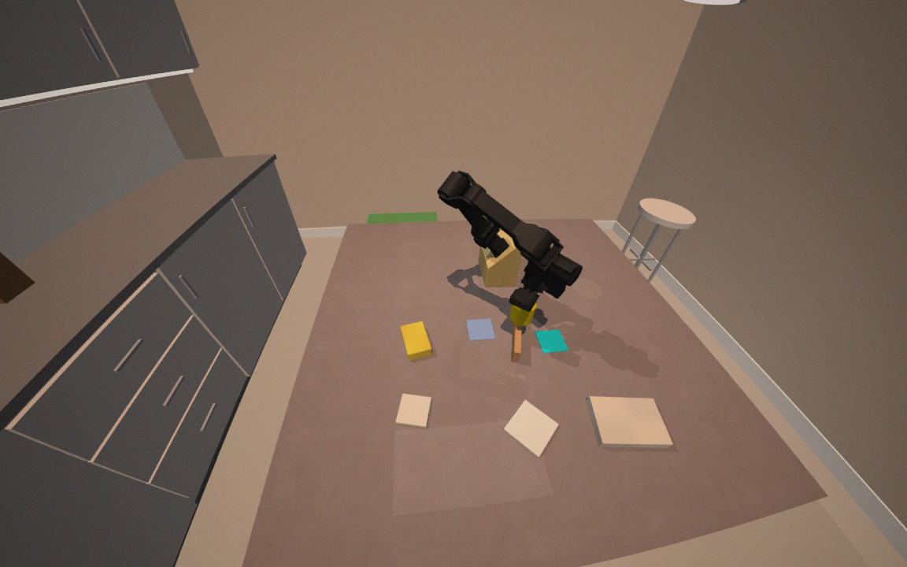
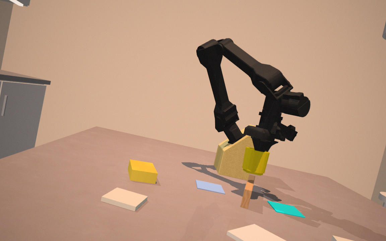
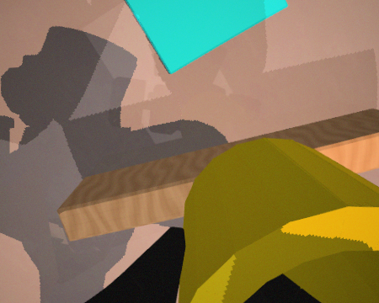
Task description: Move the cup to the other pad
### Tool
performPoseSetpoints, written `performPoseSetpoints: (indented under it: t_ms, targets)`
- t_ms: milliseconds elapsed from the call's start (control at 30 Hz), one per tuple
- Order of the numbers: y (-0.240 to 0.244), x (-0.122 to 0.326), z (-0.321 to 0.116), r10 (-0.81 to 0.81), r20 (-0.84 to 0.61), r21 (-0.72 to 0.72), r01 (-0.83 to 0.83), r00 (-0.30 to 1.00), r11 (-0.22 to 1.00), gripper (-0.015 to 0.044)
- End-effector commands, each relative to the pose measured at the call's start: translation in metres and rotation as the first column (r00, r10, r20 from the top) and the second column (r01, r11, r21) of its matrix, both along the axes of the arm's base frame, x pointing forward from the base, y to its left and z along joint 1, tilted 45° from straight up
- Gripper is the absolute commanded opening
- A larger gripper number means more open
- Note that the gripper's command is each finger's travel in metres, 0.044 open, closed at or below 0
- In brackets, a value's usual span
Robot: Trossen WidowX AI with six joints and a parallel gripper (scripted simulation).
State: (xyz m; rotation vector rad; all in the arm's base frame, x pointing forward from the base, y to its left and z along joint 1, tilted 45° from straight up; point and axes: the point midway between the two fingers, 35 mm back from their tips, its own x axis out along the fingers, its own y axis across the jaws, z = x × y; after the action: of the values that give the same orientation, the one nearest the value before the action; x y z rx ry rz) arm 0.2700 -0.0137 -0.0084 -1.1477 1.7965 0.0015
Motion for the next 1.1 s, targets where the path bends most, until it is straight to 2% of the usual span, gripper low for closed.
performPoseSetpoints:
  t_ms: [0,1067]
  targets:
    - [0.006,0.004,-0.005,-0.003,0.006,0.005,0.003,1.000,1.000,0.0000]
    - [0.046,0.029,-0.043,-0.003,0.008,0.008,0.003,1.000,1.000,0.0000]
